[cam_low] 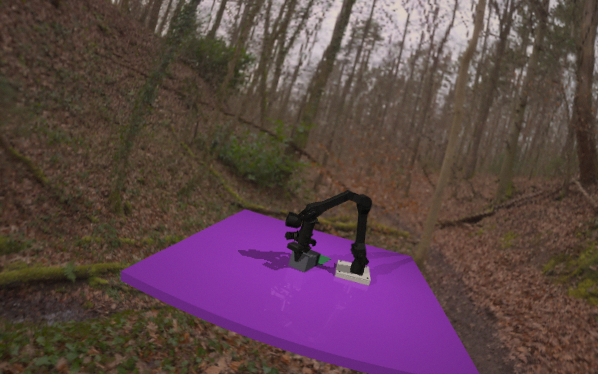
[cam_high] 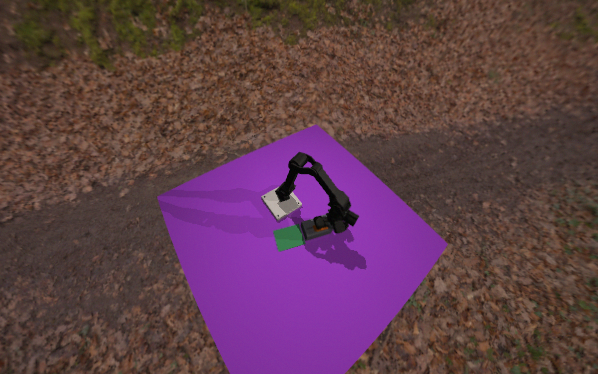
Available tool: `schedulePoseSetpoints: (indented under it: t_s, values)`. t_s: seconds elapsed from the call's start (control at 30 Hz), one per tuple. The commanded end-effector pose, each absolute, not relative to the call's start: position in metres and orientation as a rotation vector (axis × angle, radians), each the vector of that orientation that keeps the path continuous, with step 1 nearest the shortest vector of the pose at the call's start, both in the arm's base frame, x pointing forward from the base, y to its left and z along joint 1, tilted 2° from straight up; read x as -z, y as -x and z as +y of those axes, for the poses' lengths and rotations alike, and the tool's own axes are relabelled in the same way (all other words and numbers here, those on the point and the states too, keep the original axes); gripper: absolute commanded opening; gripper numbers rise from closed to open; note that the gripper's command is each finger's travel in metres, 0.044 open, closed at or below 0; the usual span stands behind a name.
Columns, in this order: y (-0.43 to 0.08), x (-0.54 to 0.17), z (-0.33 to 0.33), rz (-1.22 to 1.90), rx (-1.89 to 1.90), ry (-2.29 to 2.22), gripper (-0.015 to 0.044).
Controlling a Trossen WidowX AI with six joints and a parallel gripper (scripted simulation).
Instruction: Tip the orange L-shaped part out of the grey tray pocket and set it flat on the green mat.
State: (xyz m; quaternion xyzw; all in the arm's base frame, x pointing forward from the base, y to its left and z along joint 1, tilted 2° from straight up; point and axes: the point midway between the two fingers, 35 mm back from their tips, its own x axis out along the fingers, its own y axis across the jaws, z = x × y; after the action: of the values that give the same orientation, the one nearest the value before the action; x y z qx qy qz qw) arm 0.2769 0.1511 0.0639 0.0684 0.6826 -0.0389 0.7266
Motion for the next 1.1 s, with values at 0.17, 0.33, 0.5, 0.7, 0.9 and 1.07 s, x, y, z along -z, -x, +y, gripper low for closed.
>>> schedulePoseSetpoints:
  t_s: [0.17,0.33,0.5,0.7,0.9,1.07]
  values:
    - [-0.275,-0.059,0.15,1.515,0.089,-0.143,0.018]
    - [-0.275,-0.059,0.15,1.515,0.089,-0.143,0.018]
    - [-0.275,-0.059,0.15,1.515,0.089,-0.143,0.018]
    - [-0.276,-0.062,0.151,1.509,0.088,-0.149,0.018]
    - [-0.276,-0.068,0.156,1.512,0.088,-0.146,0.018]
    - [-0.276,-0.074,0.161,1.515,0.088,-0.143,0.018]
